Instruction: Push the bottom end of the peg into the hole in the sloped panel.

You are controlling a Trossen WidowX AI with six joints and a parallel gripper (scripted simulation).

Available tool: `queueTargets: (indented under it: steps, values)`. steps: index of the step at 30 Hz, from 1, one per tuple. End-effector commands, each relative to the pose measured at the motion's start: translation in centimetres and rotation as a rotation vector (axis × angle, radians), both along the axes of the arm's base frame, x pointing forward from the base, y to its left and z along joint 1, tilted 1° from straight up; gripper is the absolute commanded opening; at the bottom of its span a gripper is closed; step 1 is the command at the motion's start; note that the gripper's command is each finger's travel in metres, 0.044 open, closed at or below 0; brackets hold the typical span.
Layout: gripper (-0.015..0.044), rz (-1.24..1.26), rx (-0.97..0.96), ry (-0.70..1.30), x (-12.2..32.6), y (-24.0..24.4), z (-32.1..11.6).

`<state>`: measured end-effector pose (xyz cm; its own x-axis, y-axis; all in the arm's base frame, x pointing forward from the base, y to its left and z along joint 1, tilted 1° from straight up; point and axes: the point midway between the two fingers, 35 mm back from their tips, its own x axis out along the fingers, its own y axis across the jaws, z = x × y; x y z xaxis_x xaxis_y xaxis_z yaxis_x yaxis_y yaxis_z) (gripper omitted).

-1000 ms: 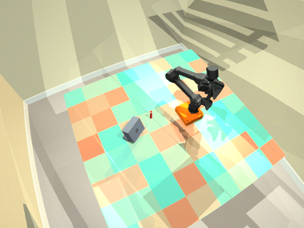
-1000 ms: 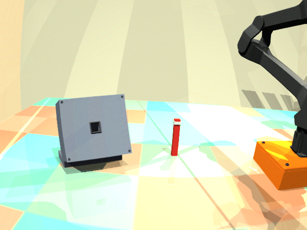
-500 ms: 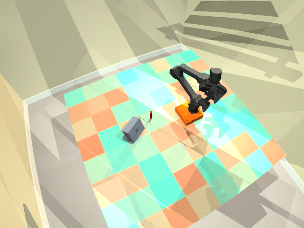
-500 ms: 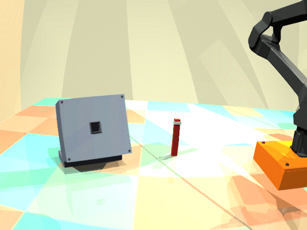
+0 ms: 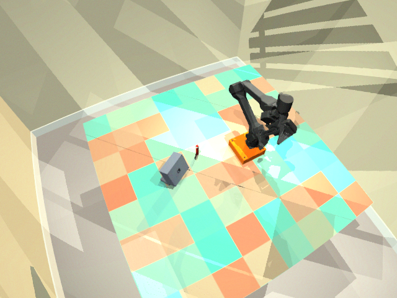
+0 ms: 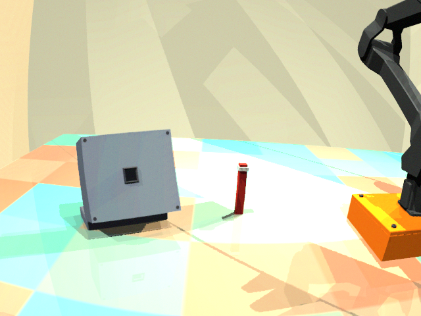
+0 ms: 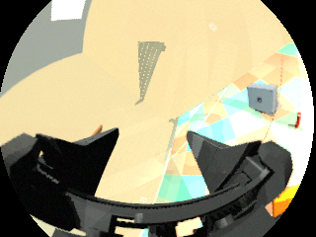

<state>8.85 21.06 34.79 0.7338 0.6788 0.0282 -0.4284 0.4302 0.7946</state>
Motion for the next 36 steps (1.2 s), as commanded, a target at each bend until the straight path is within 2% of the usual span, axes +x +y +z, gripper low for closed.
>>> queueTargets:
  steps: [1,36]
  values:
    - [0.0440,-0.024,-0.083,-0.038,0.7,0.6,-0.5]
    - [0.0440,-0.174,-0.647,-0.144,8.5,1.7,-4.4]
